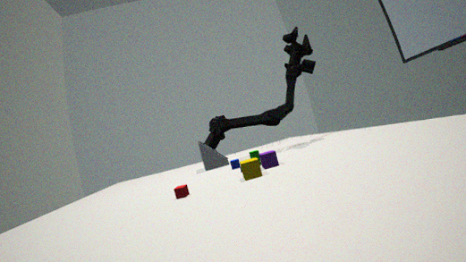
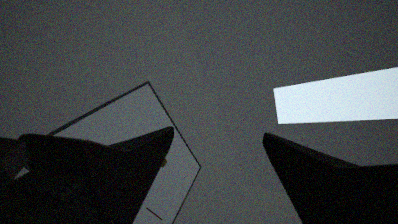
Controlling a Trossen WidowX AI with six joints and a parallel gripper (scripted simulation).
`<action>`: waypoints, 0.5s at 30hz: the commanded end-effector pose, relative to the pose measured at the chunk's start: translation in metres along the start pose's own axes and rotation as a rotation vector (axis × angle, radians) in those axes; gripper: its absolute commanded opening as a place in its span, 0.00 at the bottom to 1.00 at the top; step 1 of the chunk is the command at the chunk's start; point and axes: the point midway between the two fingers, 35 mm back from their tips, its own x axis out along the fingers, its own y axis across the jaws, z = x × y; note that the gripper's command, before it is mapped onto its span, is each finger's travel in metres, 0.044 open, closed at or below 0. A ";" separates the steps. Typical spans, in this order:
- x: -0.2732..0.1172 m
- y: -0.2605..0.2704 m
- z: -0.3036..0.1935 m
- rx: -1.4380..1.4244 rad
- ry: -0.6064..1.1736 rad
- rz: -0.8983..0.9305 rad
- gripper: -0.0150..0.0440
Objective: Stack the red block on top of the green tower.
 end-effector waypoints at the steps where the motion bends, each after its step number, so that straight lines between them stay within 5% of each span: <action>1: 0.001 -0.001 0.002 -0.001 -0.003 -0.005 0.98; 15: 0.041 -0.156 0.140 -0.049 -0.094 -0.441 1.00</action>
